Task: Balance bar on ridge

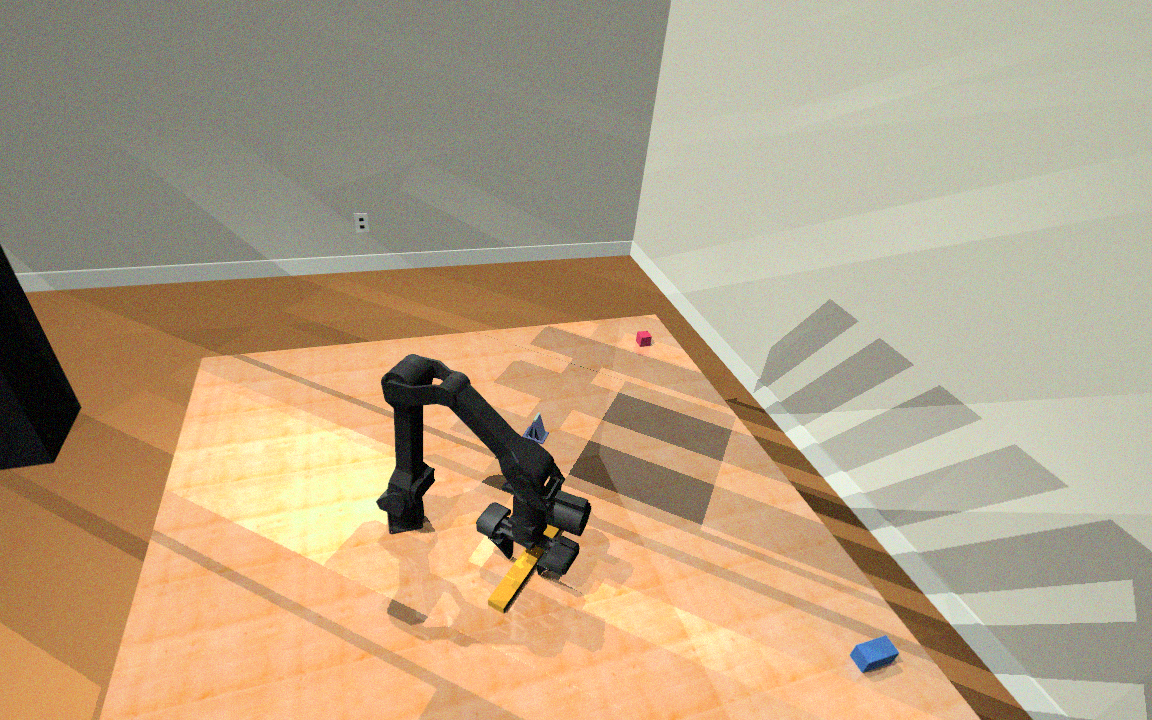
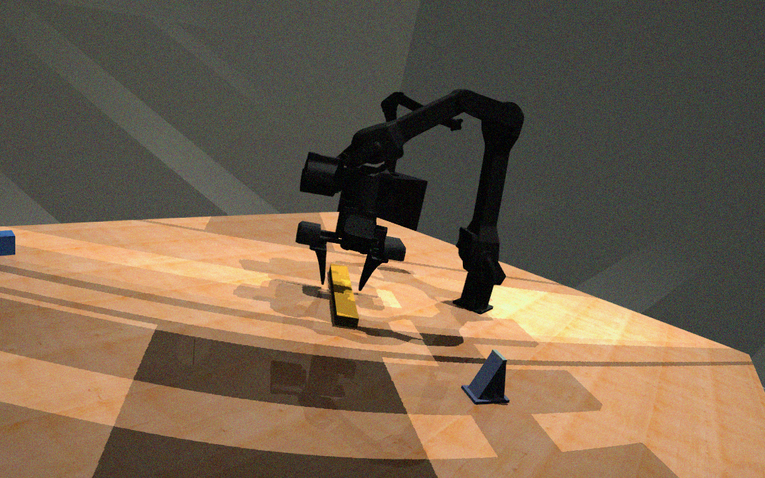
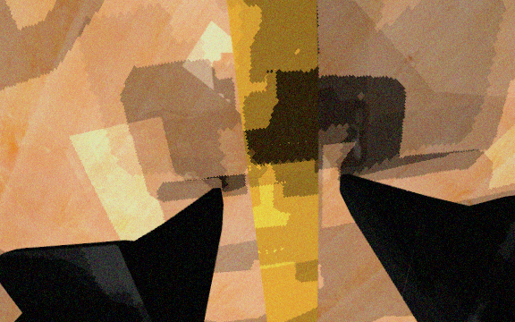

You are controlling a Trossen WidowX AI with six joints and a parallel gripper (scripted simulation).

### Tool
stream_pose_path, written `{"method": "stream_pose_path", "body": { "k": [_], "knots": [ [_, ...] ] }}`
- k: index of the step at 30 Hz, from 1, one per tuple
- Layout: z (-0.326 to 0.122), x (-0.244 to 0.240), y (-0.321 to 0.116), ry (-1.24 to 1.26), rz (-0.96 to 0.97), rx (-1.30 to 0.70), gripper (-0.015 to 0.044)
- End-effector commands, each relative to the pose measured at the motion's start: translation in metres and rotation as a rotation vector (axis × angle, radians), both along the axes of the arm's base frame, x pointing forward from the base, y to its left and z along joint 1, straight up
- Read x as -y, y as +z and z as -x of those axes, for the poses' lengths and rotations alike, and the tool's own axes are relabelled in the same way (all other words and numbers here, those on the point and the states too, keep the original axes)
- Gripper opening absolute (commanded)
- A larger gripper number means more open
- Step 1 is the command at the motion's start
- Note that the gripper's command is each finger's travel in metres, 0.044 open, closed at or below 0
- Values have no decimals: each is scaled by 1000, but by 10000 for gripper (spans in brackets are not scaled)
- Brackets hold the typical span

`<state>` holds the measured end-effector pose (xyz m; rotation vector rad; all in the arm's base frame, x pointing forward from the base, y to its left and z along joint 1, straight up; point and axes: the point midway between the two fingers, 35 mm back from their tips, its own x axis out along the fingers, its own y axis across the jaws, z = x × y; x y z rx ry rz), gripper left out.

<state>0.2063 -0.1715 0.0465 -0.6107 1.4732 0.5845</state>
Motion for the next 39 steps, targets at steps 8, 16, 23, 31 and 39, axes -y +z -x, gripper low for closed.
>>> {"method": "stream_pose_path", "body": {
  "k": [8, 16, 23, 31, 39],
  "knots": [
    [0, 0, 0, 0, 0, 0, 236],
    [0, 0, 0, 0, 0, 0, 105],
    [-1, 1, 6, 0, 0, 0, 0],
    [-3, 3, 25, 1, 1, 0, 0],
    [-4, 4, 46, 2, 2, 0, 0]
  ]
}}
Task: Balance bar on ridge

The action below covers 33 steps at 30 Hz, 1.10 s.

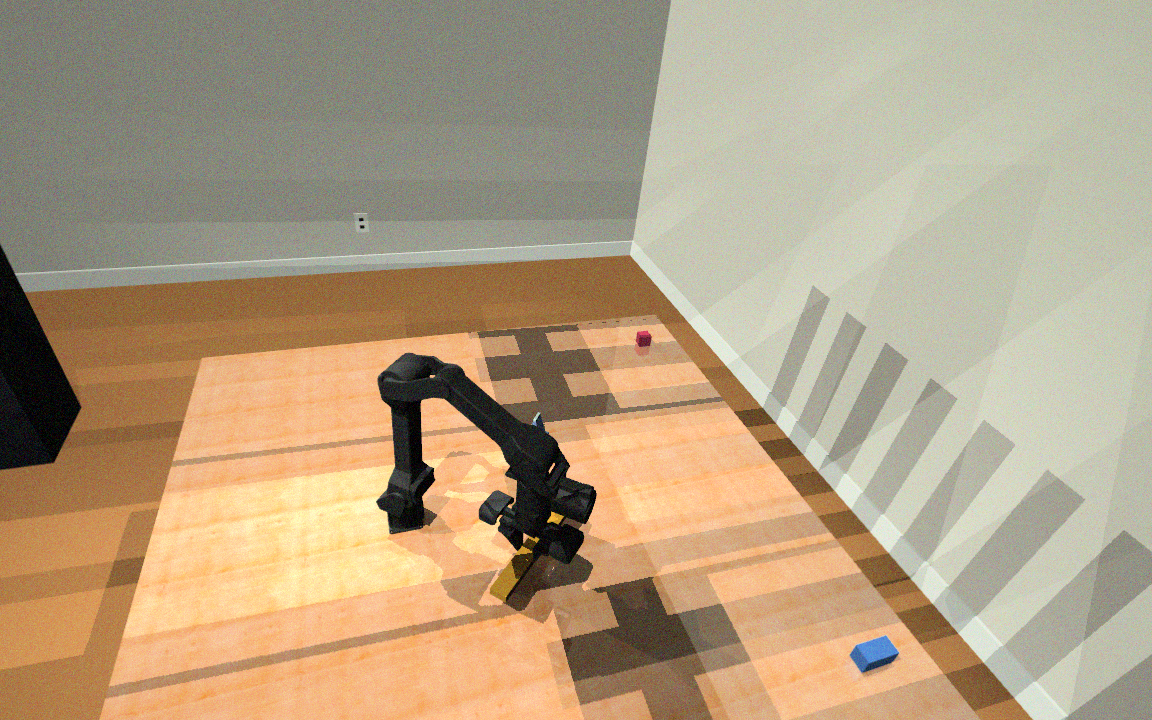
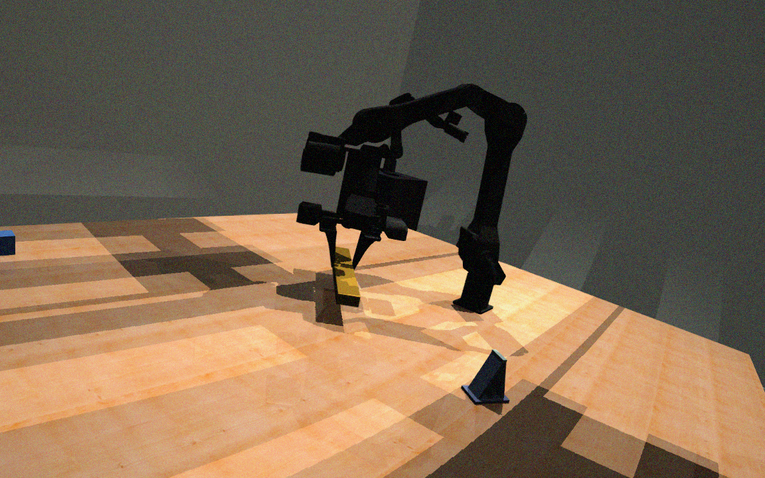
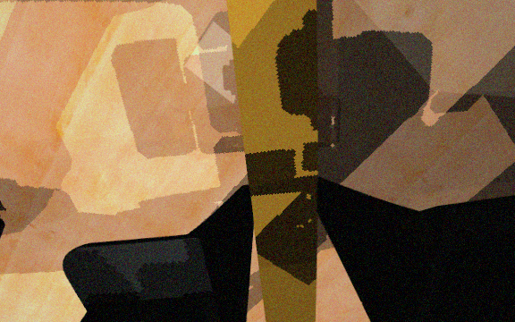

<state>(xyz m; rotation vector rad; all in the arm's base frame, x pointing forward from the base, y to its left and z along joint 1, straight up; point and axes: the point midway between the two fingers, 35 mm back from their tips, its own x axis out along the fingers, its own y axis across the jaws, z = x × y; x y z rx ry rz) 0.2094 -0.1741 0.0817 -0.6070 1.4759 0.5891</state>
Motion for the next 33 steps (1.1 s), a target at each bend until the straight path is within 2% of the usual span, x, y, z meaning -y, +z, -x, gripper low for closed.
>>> {"method": "stream_pose_path", "body": {
  "k": [1, 25, 33],
  "knots": [
    [-1, 1, 13, 2, 6, 4, 0],
    [5, -3, 74, 5, 8, 3, 0],
    [-9, -14, 76, -72, 6, 5, 0]
  ]
}}
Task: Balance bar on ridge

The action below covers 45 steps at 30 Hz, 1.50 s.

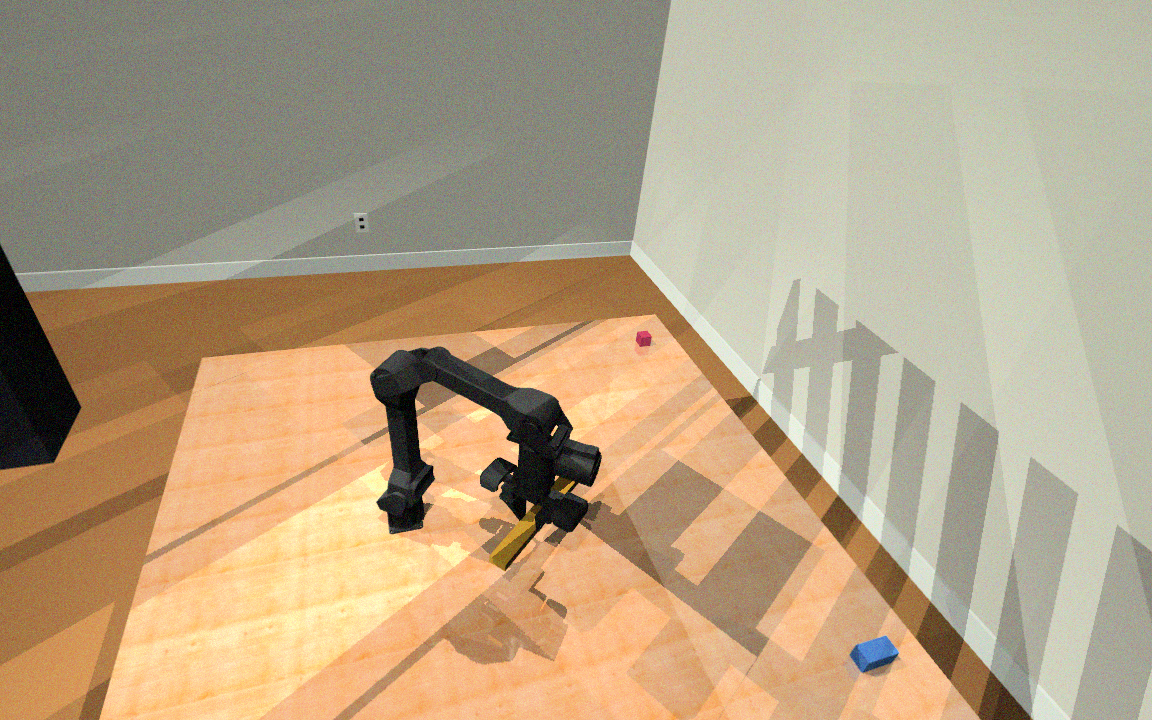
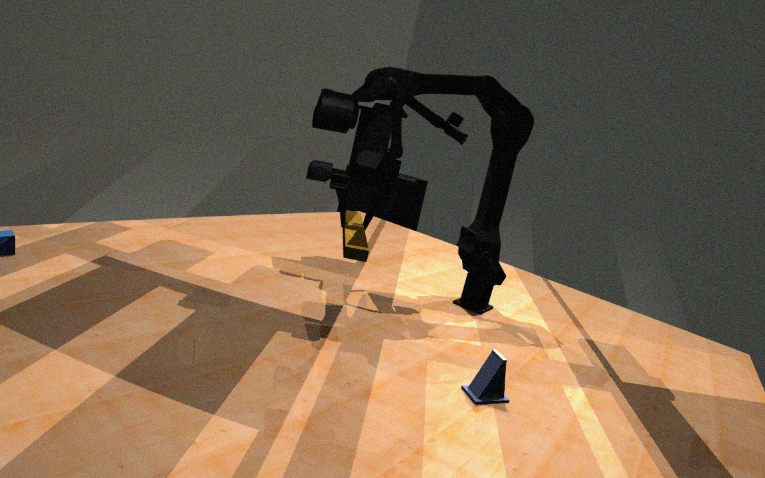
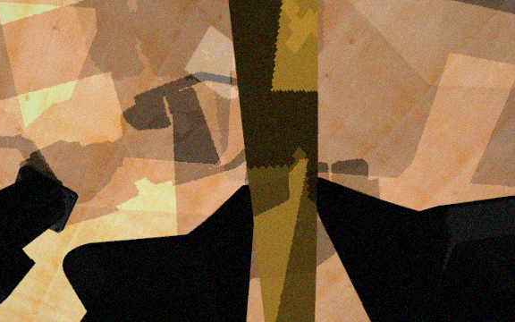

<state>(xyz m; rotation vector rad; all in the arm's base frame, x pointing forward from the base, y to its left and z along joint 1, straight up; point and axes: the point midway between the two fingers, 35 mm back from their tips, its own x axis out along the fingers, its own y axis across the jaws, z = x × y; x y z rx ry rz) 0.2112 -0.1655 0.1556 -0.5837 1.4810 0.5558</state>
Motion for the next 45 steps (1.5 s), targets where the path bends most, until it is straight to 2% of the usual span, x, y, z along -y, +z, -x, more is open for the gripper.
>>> {"method": "stream_pose_path", "body": {
  "k": [1, 45],
  "knots": [
    [-9, -8, 2, -49, 1, 1, 0],
    [-88, -133, 6, -644, -23, 11, 0]
  ]
}}
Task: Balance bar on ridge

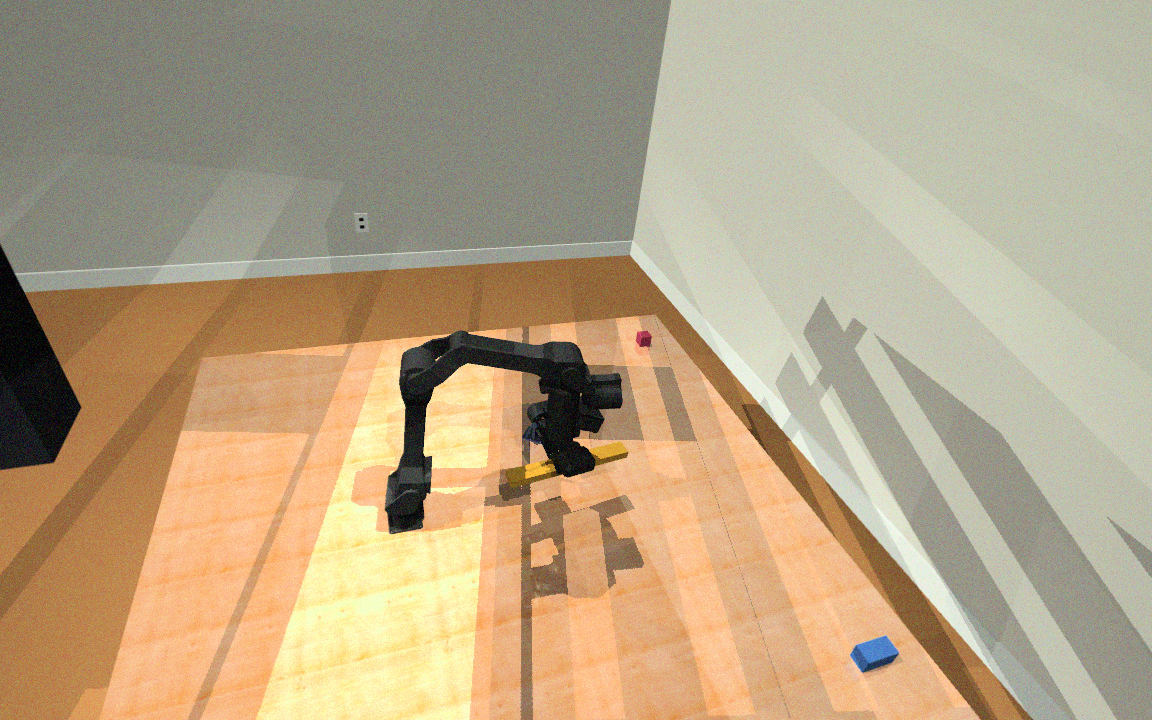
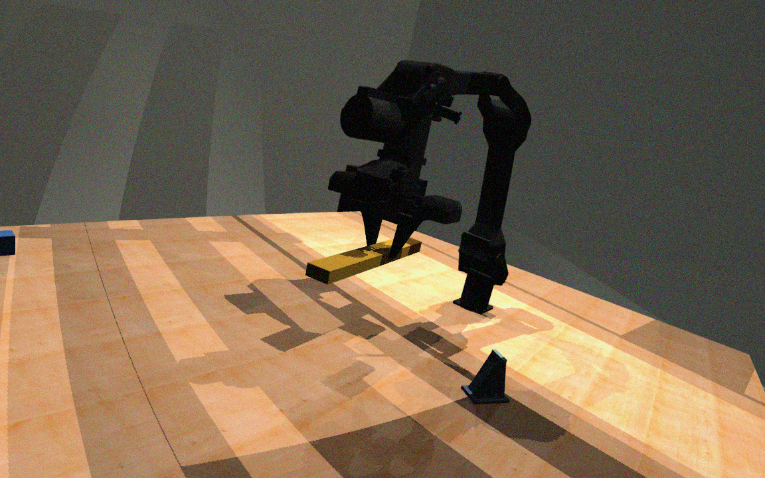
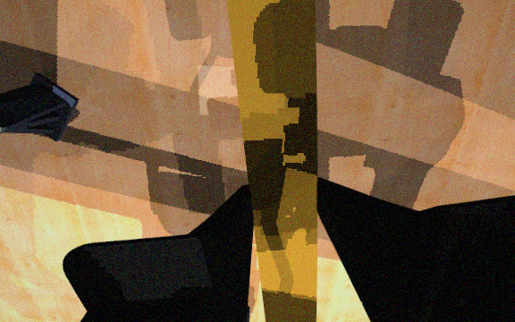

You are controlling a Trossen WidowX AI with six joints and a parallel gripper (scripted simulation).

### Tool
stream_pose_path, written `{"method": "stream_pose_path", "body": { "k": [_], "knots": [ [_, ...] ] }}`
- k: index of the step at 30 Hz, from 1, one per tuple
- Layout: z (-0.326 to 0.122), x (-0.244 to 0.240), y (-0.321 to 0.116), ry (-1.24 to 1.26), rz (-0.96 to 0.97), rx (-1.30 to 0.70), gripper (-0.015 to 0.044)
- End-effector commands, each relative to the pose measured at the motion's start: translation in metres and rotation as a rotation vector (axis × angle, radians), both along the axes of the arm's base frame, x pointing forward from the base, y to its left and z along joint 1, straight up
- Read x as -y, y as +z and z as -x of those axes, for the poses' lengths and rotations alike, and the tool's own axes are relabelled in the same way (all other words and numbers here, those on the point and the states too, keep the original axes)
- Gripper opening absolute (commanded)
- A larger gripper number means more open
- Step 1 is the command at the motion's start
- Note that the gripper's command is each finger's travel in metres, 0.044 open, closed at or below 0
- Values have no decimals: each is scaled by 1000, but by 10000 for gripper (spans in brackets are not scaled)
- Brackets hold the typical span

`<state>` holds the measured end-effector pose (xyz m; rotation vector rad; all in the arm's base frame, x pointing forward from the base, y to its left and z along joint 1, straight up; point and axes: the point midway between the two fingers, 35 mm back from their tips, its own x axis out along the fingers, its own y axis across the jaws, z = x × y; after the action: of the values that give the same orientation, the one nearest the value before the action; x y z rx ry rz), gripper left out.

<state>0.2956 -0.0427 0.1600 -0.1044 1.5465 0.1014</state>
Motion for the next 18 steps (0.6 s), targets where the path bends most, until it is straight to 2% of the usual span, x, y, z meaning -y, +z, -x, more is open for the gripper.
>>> {"method": "stream_pose_path", "body": {
  "k": [1, 18],
  "knots": [
    [-5, -14, 2, -59, 1, 4, 0],
    [-17, -74, 3, -275, -10, 4, 0]
  ]
}}
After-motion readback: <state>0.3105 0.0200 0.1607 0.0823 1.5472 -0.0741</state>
